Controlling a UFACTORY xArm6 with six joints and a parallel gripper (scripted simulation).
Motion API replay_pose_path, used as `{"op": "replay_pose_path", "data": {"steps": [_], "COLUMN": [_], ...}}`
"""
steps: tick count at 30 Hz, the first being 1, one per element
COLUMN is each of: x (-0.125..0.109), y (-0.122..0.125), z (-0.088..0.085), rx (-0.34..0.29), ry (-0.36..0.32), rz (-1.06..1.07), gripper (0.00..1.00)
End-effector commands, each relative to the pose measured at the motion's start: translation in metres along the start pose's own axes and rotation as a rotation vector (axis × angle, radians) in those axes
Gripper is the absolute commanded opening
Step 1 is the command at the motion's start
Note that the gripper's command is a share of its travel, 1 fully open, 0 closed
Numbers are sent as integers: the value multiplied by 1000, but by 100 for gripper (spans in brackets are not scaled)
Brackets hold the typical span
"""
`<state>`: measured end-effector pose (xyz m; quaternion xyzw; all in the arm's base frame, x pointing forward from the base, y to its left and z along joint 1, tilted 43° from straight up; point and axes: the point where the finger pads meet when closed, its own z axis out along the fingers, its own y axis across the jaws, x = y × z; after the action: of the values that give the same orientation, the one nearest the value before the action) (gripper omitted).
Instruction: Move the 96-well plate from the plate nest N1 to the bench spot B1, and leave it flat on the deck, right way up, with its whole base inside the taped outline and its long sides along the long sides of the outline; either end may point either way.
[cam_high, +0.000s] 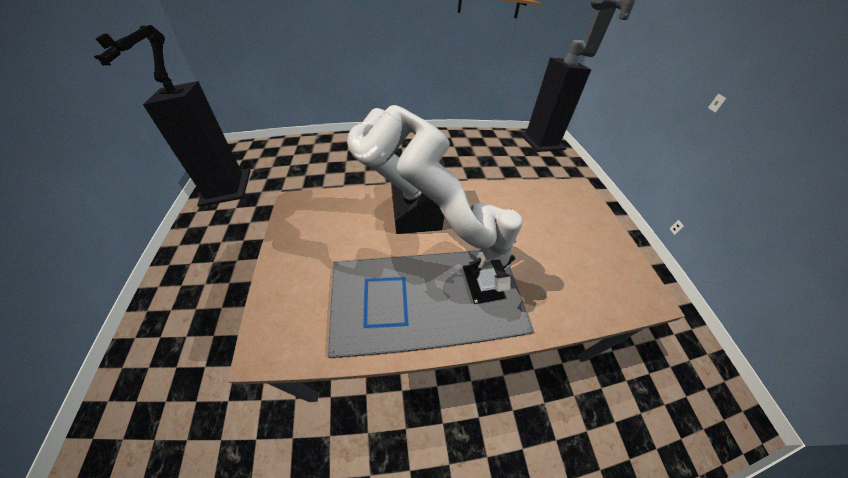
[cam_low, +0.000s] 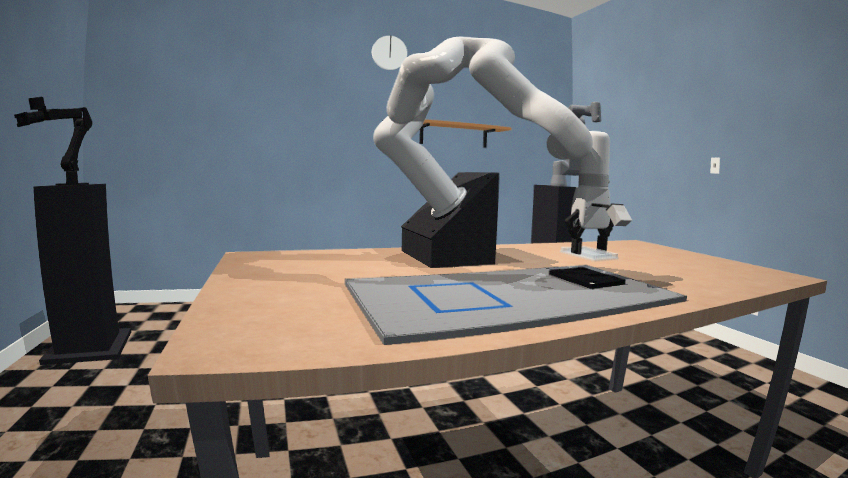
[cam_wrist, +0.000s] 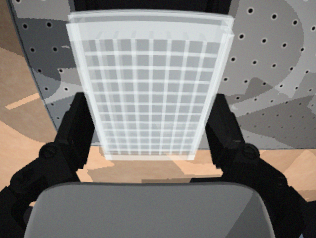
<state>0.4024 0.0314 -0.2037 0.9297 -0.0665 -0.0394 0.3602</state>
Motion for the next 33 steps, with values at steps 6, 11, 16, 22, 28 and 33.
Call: {"op": "replay_pose_path", "data": {"steps": [6, 11, 16, 22, 28, 33], "x": [1, 1, 1, 1, 1, 1], "y": [0, 0, 0, 0, 0, 0], "z": [-14, -23, -28, -35, -35, -35], "rx": [2, 2, 2, 2, 2, 2], "ry": [2, 2, 2, 2, 2, 2], "rz": [1, 1, 1, 1, 1, 1], "gripper": [0, 0, 0, 0, 0, 0]}}
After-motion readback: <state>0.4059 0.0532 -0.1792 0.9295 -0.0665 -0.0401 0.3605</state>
